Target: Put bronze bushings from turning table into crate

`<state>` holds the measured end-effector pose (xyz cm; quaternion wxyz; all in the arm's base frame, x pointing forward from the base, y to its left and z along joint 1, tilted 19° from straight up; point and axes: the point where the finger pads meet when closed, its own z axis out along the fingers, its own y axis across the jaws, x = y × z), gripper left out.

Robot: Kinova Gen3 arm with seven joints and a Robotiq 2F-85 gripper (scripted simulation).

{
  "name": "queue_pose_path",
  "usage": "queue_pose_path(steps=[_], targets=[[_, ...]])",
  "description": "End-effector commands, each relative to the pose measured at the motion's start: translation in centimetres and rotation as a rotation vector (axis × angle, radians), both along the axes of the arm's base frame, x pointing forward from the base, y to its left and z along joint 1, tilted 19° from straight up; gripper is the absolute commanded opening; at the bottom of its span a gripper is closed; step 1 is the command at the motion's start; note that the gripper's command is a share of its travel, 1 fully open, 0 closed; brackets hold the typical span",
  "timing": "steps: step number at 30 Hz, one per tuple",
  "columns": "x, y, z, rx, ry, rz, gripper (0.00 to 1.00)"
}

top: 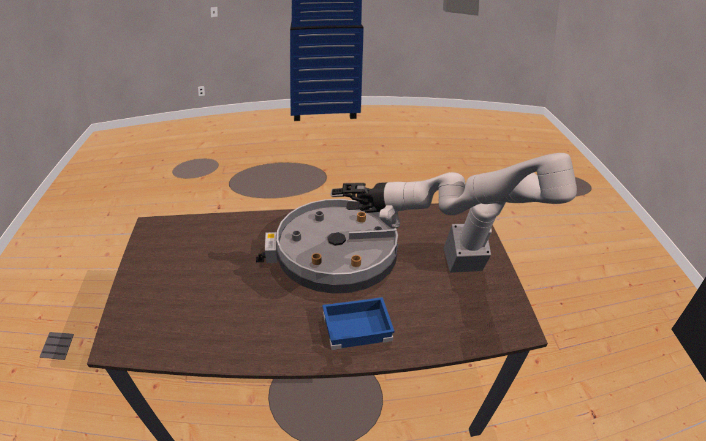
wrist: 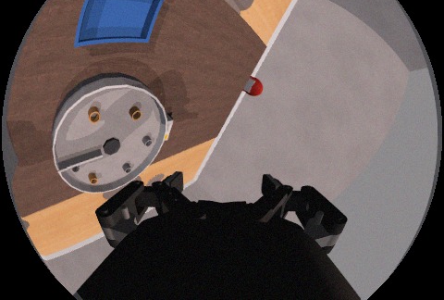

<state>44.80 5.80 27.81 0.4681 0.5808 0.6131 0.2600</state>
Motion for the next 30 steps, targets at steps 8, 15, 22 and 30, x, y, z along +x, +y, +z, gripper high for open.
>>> queue_pose_path(steps=[8,15,22,30], targets=[[-0.2,-0.5,-0.2,0.026,0.007,-0.010,1.00],[-1.8,-5.4,0.6,0.024,0.007,-0.009,1.00],[-1.8,-5.4,0.6,0.024,0.007,-0.009,1.00],[-1.5,-4.8,0.5,0.025,0.006,-0.006,1.00]])
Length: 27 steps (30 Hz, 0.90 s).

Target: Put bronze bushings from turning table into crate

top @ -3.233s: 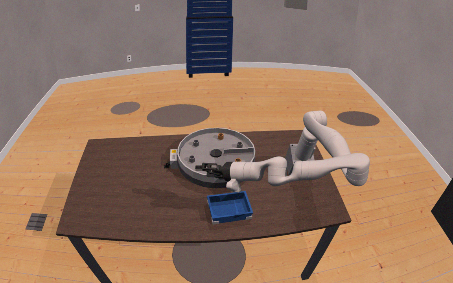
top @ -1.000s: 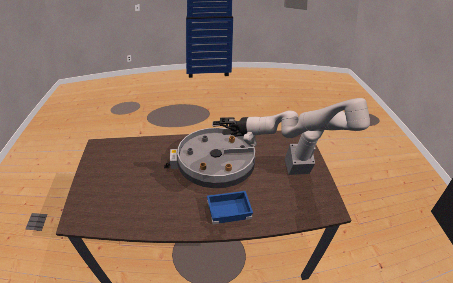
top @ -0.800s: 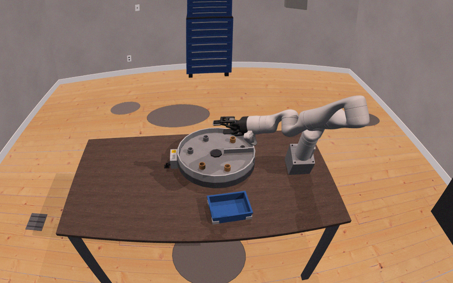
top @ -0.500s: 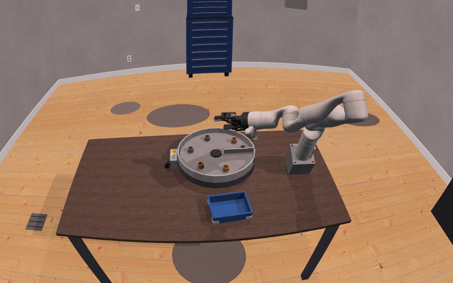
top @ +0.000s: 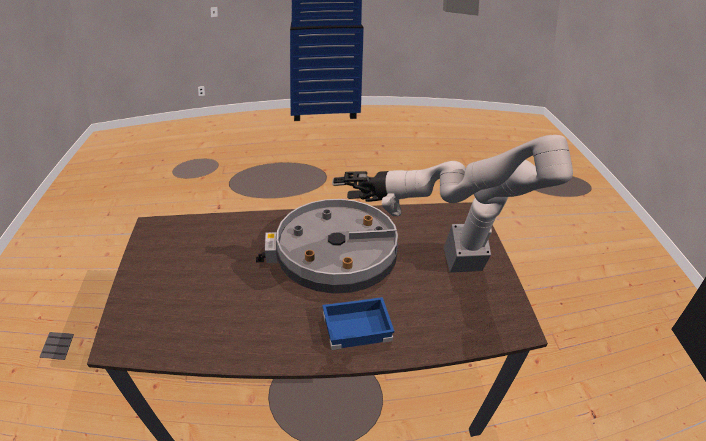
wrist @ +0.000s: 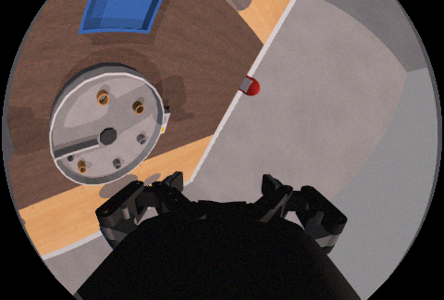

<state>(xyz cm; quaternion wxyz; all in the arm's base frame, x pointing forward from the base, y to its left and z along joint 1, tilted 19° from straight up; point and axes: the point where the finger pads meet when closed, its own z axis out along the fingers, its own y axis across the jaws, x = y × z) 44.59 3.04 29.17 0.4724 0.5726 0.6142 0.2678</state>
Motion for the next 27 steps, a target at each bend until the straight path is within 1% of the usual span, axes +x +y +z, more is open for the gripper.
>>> queue_pose_path(steps=[1,13,14,18,27], targets=[[-1.5,-2.6,-0.9,0.036,0.027,-0.025,1.00],[-1.5,-2.6,-0.9,0.036,0.027,-0.025,1.00],[-0.3,-0.7,-0.1,0.020,0.005,-0.008,1.00],[-1.5,-2.6,-0.9,0.036,0.027,-0.025,1.00],[-1.5,-2.6,-0.9,0.036,0.027,-0.025,1.00]])
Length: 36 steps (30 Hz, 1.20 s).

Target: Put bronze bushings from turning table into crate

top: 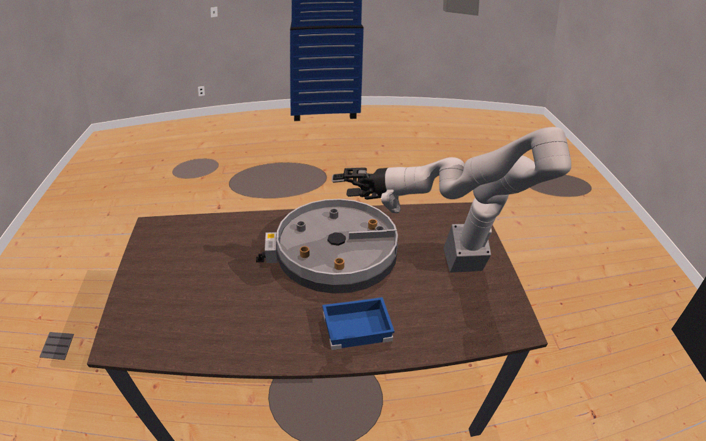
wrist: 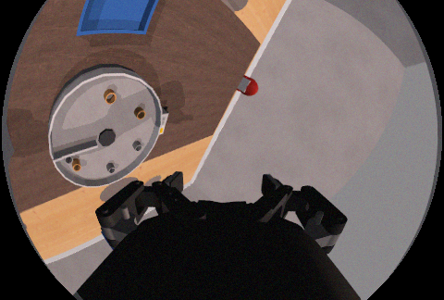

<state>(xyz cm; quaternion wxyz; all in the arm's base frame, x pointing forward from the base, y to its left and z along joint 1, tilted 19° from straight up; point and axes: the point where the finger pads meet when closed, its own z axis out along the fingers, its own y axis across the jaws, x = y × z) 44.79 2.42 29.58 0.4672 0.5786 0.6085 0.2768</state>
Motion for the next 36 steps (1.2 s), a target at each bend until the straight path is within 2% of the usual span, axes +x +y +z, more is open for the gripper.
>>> queue_pose_path(steps=[1,3,4,8,20,25,36], targets=[[-1.7,-2.0,-1.3,0.010,0.033,-0.022,1.00],[-1.7,-2.0,-1.3,0.010,0.033,-0.022,1.00],[-0.1,-0.1,0.0,0.016,0.043,0.018,1.00],[-0.3,-0.4,-0.2,0.076,0.220,0.093,1.00],[-0.3,-0.4,-0.2,0.076,0.220,0.093,1.00],[-0.7,-1.1,-0.4,0.149,0.440,0.180,1.00],[-0.7,-1.1,-0.4,0.149,0.440,0.180,1.00]])
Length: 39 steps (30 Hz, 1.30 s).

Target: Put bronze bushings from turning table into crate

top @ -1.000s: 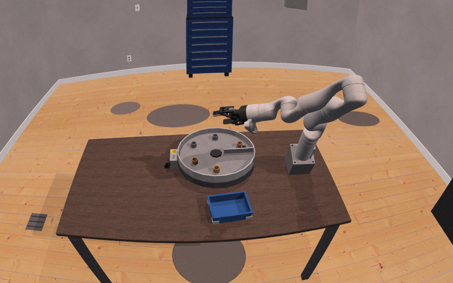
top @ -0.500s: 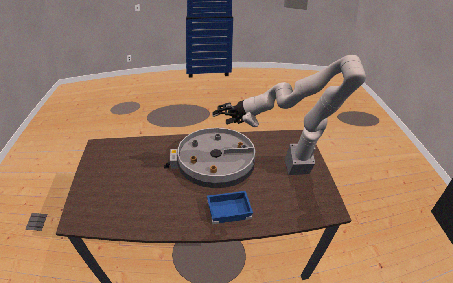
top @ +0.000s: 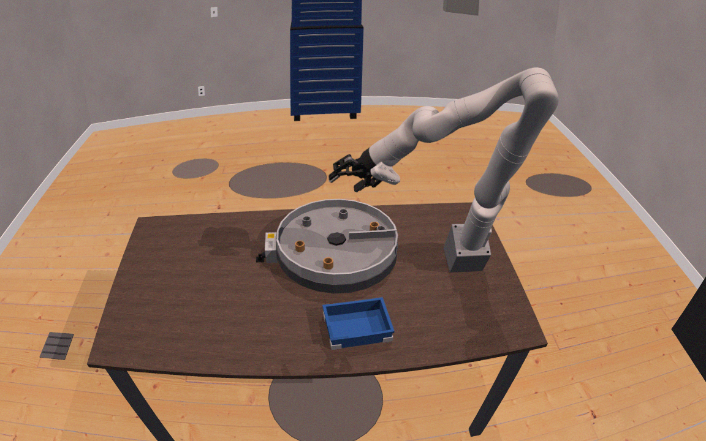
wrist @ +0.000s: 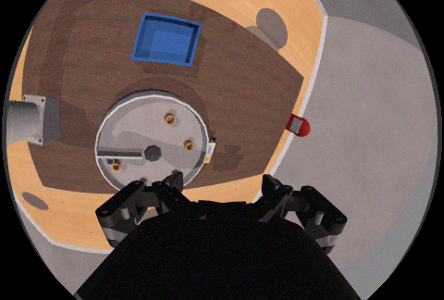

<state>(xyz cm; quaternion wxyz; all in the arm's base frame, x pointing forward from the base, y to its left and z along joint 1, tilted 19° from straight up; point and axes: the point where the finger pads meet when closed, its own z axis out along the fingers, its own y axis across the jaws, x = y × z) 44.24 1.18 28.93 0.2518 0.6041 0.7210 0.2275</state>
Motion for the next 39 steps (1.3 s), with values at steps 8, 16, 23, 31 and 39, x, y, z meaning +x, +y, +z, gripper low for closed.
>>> queue_pose_path(steps=[8,16,23,31,39], targets=[[-0.3,-0.4,-0.2,0.078,0.219,0.094,1.00],[-0.3,-0.4,-0.2,0.078,0.219,0.094,1.00],[-0.7,-0.8,-0.4,0.154,0.438,0.187,1.00],[-0.7,-0.8,-0.4,0.154,0.438,0.187,1.00],[-1.0,-1.1,-0.5,0.214,0.613,0.261,1.00]])
